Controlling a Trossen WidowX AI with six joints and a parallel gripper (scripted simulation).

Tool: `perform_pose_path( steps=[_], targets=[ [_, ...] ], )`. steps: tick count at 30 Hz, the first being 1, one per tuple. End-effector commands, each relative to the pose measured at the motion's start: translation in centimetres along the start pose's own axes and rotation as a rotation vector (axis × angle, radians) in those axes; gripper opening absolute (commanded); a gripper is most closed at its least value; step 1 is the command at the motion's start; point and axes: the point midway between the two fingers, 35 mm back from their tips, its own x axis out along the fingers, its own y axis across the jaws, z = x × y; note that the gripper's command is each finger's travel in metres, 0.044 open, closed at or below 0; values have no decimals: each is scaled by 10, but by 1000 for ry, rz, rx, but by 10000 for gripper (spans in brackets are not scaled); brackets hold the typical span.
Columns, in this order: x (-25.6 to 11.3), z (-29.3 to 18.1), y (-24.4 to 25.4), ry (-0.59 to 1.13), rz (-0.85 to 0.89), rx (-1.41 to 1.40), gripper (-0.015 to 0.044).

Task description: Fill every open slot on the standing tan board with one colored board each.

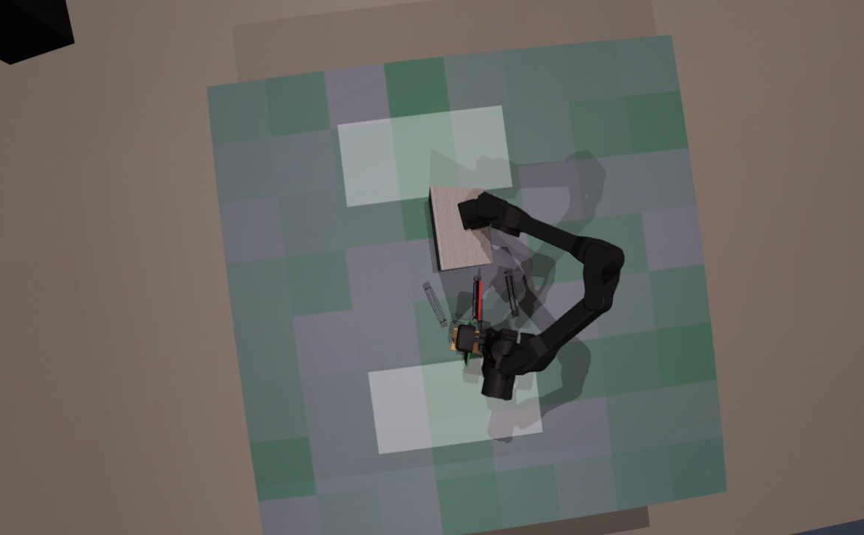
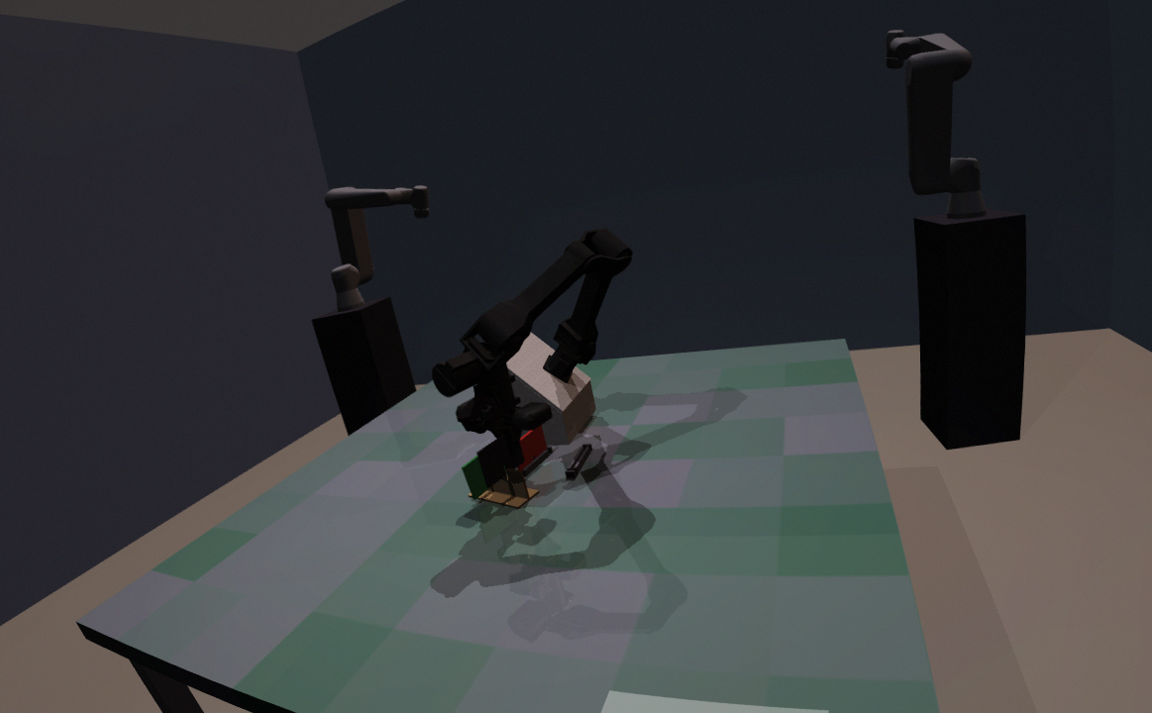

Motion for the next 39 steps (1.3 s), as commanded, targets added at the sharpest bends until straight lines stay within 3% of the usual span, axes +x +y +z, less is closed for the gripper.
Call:
perform_pose_path(
  steps=[1, 39],
  targets=[
    [3, -1, 0, 1, 6, 9, 0],
    [31, -1, 0, 2, 7, 9, 0]
  ],
)
